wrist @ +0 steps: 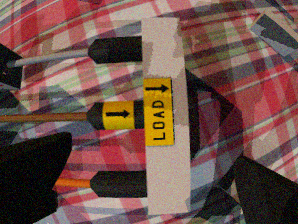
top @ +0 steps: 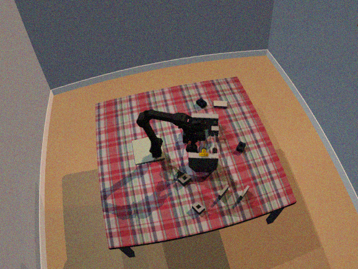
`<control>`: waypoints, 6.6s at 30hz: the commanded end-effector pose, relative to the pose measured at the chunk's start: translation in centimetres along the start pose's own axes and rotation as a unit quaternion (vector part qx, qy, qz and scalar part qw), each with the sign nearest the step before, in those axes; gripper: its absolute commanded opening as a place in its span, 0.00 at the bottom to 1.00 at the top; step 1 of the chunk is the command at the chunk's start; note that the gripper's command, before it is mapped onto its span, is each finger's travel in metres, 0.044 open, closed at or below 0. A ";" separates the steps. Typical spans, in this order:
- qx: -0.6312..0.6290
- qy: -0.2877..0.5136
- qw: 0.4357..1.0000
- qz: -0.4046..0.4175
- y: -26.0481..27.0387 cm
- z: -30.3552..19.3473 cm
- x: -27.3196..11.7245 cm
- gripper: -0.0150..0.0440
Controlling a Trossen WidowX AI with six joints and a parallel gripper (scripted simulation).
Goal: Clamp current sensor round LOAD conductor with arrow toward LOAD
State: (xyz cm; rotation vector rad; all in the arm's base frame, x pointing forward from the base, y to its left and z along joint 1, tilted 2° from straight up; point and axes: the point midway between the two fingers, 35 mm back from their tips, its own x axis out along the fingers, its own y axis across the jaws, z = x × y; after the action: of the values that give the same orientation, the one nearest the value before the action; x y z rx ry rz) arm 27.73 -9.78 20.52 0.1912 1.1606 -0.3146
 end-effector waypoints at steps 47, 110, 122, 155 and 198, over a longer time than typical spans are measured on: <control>-0.073 0.206 0.975 0.024 18.5 -14.9 2.0 1.00; -0.074 0.205 0.976 0.024 18.8 -14.8 2.5 0.25; -0.073 0.206 0.975 0.024 18.5 -12.8 -2.4 0.25; 0.454 0.118 0.883 -0.025 16.7 -5.2 -0.1 0.25; 0.644 0.077 0.761 -0.027 15.7 -2.7 5.4 0.25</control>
State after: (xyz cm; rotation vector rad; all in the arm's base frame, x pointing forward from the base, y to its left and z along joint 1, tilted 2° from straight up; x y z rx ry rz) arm 32.53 5.03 14.95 1.4251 0.9218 -1.1474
